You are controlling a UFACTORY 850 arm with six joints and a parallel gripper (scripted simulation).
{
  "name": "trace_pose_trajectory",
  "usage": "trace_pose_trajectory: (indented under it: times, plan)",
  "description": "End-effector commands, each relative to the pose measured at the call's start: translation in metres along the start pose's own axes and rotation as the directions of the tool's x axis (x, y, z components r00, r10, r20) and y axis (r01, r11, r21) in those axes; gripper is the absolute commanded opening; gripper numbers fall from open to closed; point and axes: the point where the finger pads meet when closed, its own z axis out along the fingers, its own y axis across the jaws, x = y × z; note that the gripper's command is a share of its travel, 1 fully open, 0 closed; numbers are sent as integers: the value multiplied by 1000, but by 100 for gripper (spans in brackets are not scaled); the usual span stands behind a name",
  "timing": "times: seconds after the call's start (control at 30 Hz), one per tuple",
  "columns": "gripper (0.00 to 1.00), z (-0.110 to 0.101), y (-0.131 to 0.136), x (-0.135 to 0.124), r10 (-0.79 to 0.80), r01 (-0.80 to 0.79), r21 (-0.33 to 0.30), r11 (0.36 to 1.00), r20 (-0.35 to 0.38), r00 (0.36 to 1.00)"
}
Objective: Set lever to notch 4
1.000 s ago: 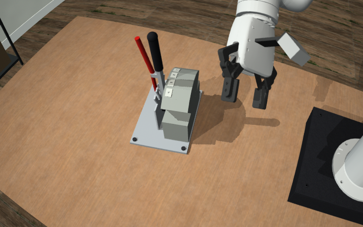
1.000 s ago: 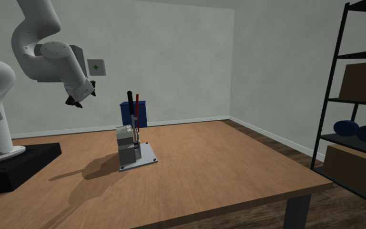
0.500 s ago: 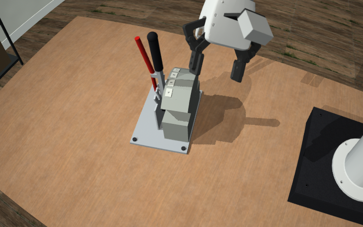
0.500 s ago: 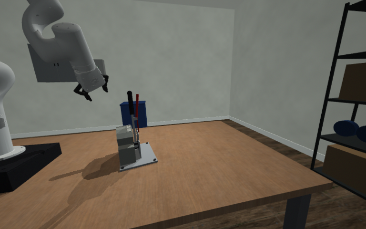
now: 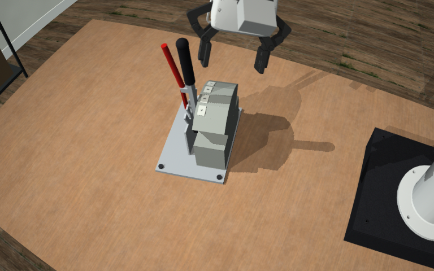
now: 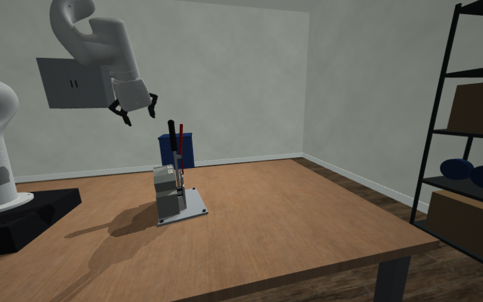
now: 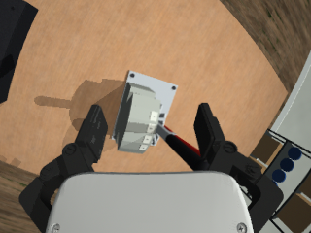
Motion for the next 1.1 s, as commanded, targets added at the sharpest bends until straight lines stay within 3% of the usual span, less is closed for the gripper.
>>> trace_pose_trajectory:
  times: [0.0,0.7,0.8,1.07]
  plan:
    - [100,-10,15,-13,66,-70,50,996,70,995]
    - [100,-41,63,-53,239,-280,107,954,294,926]
    - [100,-41,63,-53,239,-280,107,954,294,926]
    - [100,-56,86,-72,306,-378,116,919,397,866]
